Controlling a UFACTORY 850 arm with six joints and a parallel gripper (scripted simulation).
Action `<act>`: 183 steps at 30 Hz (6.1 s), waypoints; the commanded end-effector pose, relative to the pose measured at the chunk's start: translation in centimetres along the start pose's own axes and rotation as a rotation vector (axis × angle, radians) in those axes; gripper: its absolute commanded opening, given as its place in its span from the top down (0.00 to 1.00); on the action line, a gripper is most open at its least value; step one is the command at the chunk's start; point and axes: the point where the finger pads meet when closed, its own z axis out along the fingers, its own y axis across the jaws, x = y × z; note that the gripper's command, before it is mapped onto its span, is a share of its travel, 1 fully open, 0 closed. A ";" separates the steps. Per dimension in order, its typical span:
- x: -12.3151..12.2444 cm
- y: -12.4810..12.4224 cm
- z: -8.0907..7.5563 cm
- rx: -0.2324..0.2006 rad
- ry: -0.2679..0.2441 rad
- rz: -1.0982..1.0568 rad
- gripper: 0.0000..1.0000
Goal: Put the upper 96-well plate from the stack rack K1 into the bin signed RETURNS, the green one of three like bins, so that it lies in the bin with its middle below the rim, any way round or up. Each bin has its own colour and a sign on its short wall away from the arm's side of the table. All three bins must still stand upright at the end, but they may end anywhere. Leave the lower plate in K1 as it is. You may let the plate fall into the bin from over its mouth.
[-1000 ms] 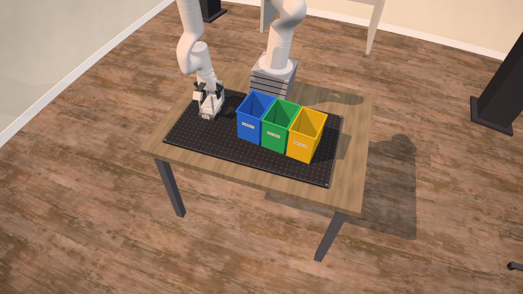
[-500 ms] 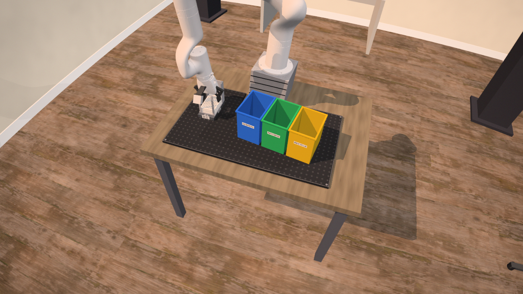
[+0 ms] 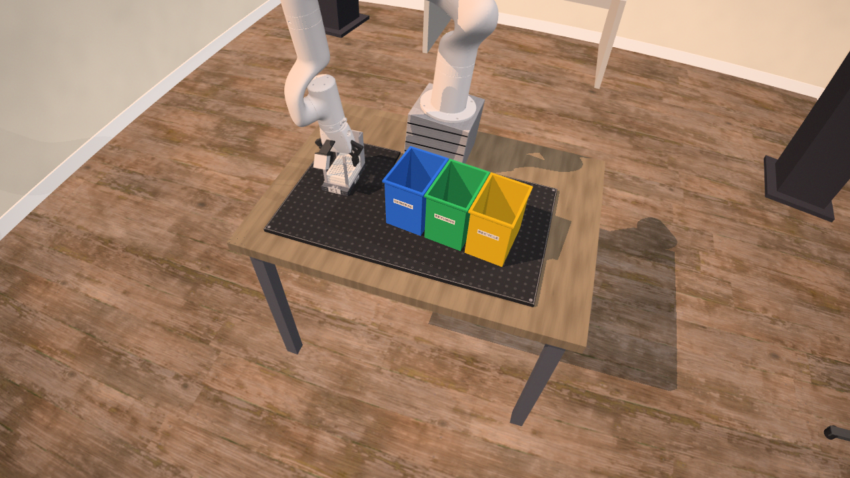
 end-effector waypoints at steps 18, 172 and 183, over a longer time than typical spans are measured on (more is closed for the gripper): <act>0.0 0.0 0.0 -0.089 0.105 -0.002 0.00; 0.2 0.2 1.9 -0.089 0.105 -0.002 1.00; 0.2 0.2 1.8 -0.089 0.105 -0.002 1.00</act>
